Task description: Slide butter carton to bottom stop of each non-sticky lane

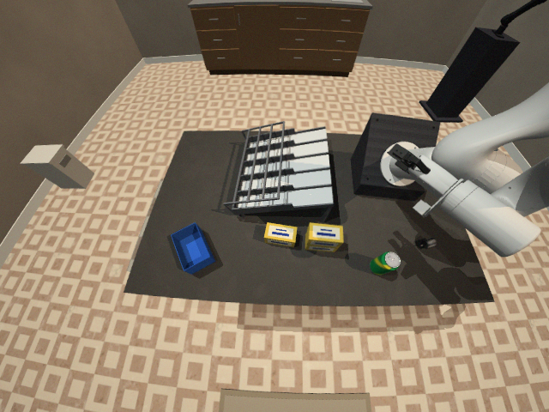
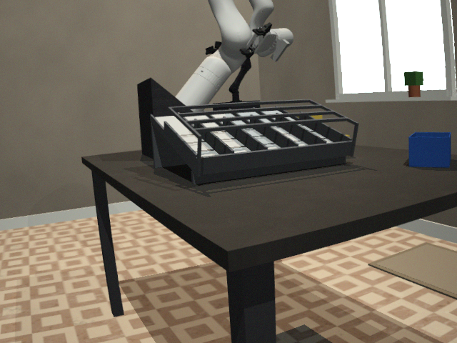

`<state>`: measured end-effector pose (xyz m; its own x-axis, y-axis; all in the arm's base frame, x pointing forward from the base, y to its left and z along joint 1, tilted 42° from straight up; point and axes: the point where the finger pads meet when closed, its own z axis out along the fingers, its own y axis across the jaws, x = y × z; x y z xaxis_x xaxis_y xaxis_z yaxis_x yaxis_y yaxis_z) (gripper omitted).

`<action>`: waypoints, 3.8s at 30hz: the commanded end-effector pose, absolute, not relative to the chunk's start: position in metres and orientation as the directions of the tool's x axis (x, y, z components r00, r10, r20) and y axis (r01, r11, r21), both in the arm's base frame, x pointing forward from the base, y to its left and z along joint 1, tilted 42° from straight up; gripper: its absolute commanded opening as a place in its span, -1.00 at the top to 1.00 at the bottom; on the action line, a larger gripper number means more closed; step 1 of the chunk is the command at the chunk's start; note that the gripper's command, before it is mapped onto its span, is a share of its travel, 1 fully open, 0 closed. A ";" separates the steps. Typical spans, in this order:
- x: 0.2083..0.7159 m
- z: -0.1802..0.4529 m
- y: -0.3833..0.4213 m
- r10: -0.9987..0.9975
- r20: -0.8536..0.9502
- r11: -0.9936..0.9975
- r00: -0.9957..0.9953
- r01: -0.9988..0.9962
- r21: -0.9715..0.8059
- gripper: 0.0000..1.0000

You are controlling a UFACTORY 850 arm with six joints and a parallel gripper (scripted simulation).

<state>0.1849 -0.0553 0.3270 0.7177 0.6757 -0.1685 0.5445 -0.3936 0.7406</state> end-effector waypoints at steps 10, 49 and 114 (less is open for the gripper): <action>0.185 0.327 -0.055 0.602 -0.040 -0.627 0.798 0.503 0.595 -1.00; 0.189 0.332 -0.055 0.224 0.182 -0.973 0.957 0.208 0.105 -1.00; 0.198 0.338 -0.056 -0.240 0.036 -0.728 0.970 -0.155 -0.668 -0.80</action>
<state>0.1974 -0.0558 0.3374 0.9702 -0.2396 0.0353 -0.1552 -0.7271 -0.6688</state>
